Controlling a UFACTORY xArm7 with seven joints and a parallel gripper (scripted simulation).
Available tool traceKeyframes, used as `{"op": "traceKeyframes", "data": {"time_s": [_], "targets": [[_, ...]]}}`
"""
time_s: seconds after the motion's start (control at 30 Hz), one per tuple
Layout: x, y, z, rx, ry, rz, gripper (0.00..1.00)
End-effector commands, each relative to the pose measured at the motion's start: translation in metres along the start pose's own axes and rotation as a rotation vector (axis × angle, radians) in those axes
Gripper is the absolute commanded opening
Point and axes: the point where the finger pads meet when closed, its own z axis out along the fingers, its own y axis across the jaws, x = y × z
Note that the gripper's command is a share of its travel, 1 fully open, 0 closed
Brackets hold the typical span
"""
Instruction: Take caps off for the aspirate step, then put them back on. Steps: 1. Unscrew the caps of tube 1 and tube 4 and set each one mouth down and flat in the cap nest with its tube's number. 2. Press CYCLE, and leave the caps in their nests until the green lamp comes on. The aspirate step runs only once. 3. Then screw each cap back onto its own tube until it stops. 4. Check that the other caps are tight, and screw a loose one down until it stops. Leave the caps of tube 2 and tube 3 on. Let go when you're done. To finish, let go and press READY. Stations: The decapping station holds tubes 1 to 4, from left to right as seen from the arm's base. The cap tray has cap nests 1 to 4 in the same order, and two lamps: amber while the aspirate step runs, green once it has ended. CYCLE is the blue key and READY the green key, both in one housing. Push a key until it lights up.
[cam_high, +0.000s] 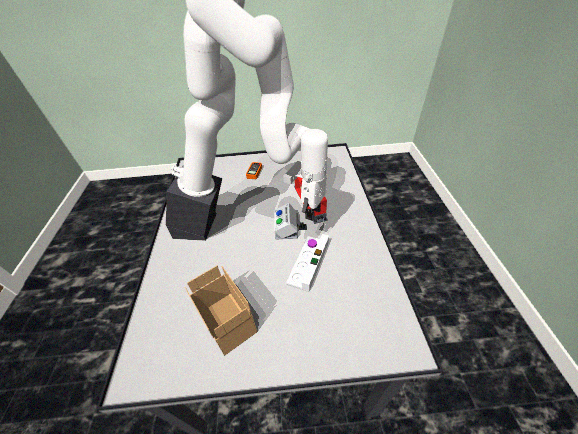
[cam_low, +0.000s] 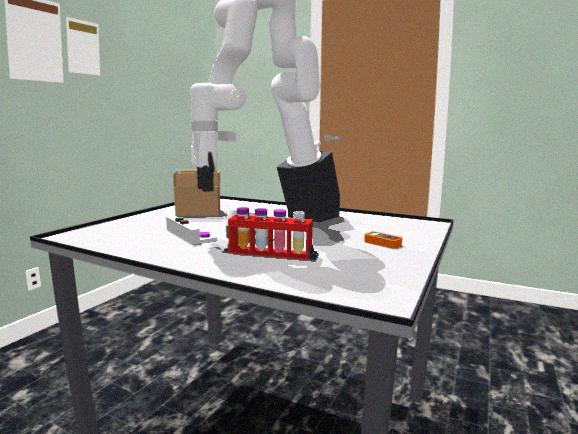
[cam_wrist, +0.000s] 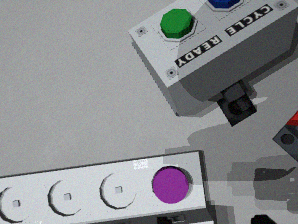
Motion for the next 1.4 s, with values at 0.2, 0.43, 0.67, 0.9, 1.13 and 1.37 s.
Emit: {"op": "traceKeyframes", "data": {"time_s": [0.2, 0.43, 0.67, 0.9, 1.13, 1.37], "targets": [[0.018, 0.054, -0.002, -0.022, 0.009, 0.559, 0.46], [0.029, 0.084, -0.003, -0.024, 0.013, 0.879, 0.46], [0.039, 0.11, -0.003, -0.024, 0.018, 1.157, 0.46], [0.049, 0.138, -0.004, -0.024, 0.022, 1.447, 0.46], [0.054, 0.151, -0.004, -0.015, 0.019, 1.531, 0.46], [0.054, 0.151, -0.004, -0.015, 0.019, 1.531, 0.46]]}}
